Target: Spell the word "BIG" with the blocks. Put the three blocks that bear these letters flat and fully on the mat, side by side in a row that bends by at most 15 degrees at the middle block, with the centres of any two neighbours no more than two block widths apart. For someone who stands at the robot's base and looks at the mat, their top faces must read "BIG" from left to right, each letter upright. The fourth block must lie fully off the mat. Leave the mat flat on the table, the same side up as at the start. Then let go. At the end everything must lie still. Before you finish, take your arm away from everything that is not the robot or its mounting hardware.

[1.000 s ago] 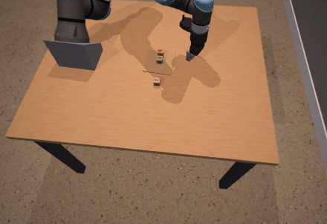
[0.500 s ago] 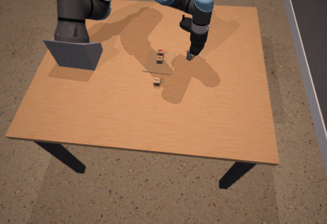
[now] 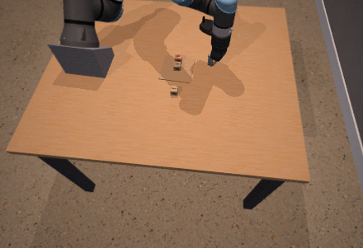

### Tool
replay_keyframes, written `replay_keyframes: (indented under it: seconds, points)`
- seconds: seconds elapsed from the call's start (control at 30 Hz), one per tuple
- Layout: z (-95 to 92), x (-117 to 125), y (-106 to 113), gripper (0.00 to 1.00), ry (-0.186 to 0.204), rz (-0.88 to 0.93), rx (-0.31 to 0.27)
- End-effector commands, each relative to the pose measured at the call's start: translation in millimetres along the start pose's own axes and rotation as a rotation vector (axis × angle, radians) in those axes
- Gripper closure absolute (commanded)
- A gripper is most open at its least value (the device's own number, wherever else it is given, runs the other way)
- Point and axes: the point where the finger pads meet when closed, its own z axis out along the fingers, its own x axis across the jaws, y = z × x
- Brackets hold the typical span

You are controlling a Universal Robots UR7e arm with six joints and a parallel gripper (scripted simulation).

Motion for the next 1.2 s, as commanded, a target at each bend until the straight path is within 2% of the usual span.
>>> replay_keyframes:
  seconds: [0.0, 0.9, 1.1, 1.17]
  points:
    - [0.5, -0.1, 0.0, 0.43, 0.001, 0.001, 0.0]
    - [0.3, -0.1, 0.0, 0.43, 0.001, 0.001, 0.0]
    - [-8.3, 0.6, 2.1, 0.43, 0.001, -0.002, -0.005]
    - [-16.3, 0.5, 2.0, 0.43, 0.0, -0.002, -0.005]
